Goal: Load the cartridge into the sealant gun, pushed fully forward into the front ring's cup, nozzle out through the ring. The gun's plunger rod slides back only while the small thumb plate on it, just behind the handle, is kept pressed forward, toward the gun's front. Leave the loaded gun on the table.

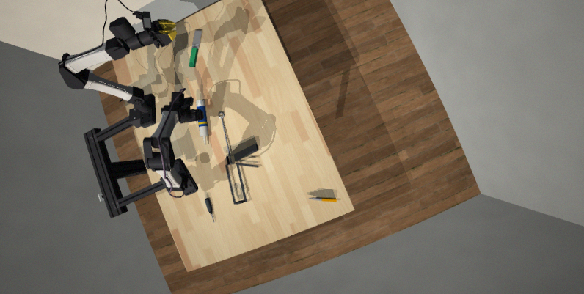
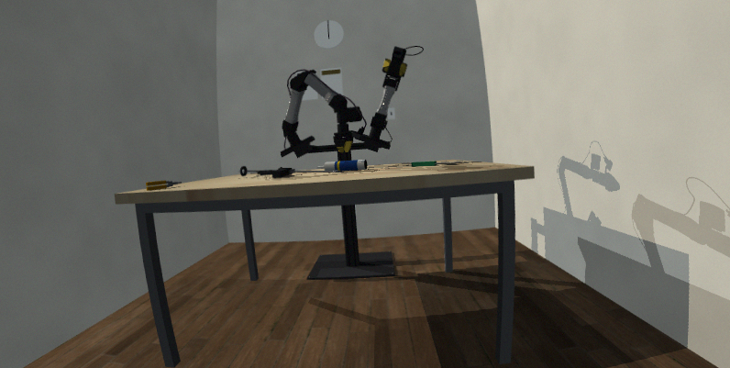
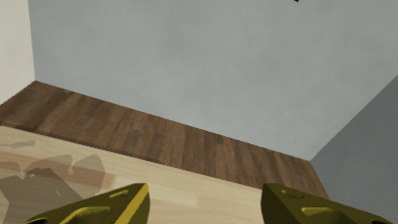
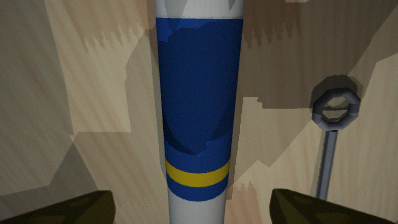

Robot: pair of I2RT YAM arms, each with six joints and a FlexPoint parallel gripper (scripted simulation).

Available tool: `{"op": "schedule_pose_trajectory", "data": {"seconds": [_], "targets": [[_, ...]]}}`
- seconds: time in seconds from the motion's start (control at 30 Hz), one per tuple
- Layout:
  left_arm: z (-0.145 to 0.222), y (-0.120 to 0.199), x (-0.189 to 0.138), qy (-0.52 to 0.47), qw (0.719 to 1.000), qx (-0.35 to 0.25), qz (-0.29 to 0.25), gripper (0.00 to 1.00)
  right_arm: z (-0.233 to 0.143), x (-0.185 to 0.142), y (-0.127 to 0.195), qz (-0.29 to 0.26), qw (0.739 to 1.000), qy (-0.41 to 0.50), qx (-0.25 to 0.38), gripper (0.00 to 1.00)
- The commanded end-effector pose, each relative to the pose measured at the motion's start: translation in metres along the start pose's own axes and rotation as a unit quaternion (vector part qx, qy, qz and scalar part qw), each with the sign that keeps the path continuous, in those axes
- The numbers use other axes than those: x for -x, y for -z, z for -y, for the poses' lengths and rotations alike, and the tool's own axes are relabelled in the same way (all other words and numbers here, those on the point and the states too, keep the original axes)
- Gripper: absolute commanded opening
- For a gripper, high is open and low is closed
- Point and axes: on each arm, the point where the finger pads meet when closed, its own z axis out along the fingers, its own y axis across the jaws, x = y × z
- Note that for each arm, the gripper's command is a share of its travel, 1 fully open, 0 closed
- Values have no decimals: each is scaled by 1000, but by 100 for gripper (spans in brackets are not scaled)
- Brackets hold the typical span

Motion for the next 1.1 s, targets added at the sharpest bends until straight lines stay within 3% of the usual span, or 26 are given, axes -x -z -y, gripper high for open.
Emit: {"op": "schedule_pose_trajectory", "data": {"seconds": [0.0, 0.33, 0.53, 1.07], "targets": [[10, 6, 32, 5, 999, -16, 41, 53, -4, -10, -15, -23, 1000, -1, 5, 74], [6, -2, 24, 10, 1000, -5, 28, 53, 10, 2, 11, 19, 1000, -17, -5, 74], [6, -2, 23, 8, 1000, -7, 26, 53, 3, -6, -17, -8, 1000, -3, -2, 74], [6, -2, 24, 8, 1000, -7, 27, 53, 1, -8, -46, -15, 1000, 0, -1, 74]]}}
